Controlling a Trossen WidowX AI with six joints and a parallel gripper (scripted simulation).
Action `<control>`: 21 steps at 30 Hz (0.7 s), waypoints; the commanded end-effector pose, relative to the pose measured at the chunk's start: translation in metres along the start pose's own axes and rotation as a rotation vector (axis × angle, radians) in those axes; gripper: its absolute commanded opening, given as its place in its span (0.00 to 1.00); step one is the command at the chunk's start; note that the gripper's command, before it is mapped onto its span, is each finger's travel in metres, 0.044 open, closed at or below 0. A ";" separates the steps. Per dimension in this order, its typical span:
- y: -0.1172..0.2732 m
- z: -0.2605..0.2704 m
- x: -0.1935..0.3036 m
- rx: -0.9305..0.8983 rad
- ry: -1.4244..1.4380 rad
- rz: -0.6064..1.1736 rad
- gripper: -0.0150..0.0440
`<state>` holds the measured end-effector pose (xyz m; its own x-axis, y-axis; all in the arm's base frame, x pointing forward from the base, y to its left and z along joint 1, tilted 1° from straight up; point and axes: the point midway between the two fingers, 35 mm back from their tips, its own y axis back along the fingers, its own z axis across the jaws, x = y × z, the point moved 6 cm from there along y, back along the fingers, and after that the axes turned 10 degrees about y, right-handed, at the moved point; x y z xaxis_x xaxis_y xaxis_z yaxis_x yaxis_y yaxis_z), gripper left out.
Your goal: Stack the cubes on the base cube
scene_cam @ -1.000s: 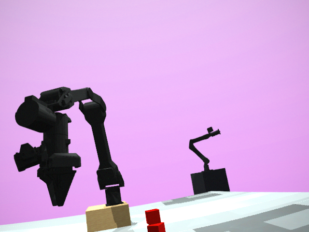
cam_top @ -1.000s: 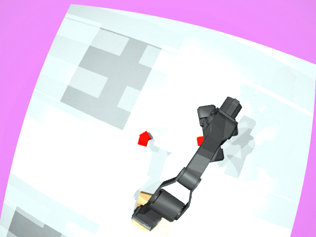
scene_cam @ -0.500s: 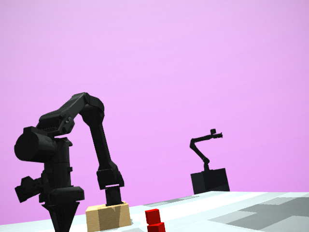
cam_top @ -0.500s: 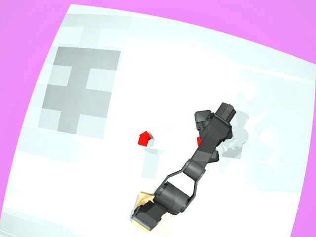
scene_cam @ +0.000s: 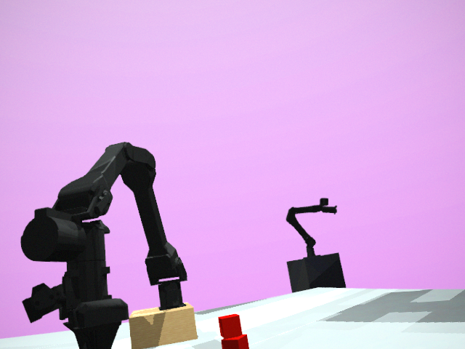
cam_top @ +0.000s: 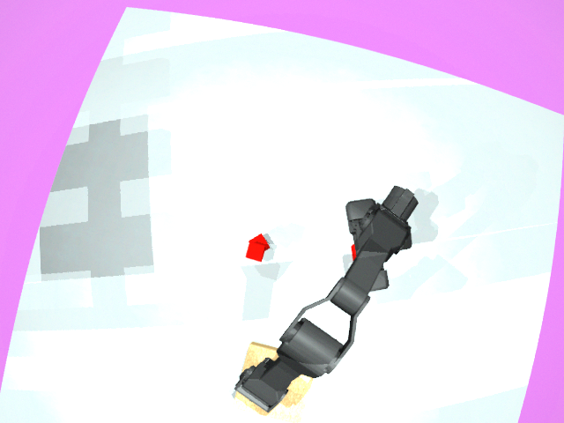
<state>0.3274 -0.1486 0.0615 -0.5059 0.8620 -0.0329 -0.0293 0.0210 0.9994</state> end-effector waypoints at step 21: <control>-0.007 0.002 -0.005 -0.006 0.004 -0.044 0.43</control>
<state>0.3288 -0.1502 0.0503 -0.5049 0.8618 -0.0486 -0.0384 0.0338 0.9987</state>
